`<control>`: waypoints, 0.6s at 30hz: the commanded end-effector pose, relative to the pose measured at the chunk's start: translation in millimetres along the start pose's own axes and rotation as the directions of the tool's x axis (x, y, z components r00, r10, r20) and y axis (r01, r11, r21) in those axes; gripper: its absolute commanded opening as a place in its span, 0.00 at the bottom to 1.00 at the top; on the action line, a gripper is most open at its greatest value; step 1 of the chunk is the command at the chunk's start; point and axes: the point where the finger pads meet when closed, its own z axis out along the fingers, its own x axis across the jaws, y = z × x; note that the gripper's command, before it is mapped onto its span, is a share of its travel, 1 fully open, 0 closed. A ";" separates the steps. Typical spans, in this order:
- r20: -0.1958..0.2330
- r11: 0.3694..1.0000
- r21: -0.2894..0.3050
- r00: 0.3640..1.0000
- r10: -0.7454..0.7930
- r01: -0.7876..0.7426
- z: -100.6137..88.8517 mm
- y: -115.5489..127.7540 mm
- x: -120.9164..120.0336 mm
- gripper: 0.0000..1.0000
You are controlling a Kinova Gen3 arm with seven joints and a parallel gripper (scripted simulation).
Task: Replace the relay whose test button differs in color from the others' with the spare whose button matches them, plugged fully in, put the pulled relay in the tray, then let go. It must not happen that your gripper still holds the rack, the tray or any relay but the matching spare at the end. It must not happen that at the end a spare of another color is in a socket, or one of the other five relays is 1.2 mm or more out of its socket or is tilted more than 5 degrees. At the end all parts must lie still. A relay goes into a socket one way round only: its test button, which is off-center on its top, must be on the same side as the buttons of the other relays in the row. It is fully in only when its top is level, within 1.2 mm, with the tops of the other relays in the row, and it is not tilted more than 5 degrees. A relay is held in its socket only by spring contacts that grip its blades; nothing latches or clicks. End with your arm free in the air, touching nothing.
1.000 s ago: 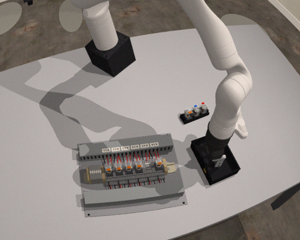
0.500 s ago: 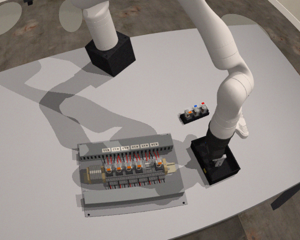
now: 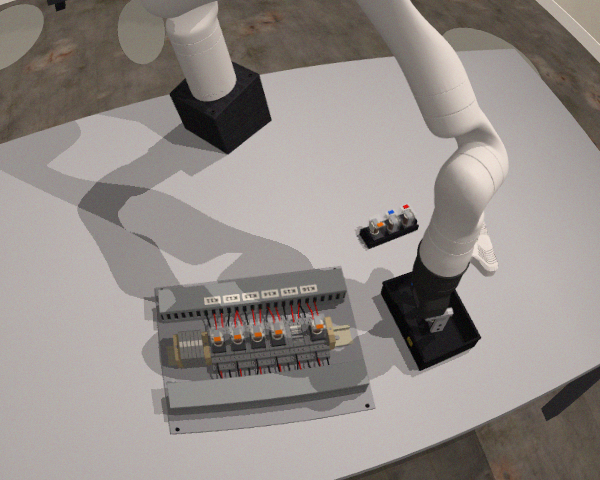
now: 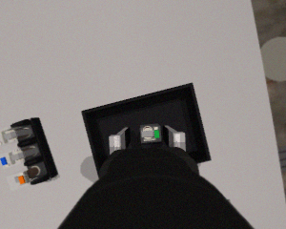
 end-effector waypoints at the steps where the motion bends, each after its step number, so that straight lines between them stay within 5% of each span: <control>1: -0.002 1.000 0.002 1.000 0.000 0.000 -2.1 -0.8 0.8 1.00; 18: -0.002 1.000 0.002 1.000 0.000 0.000 -5.6 -0.7 0.7 1.00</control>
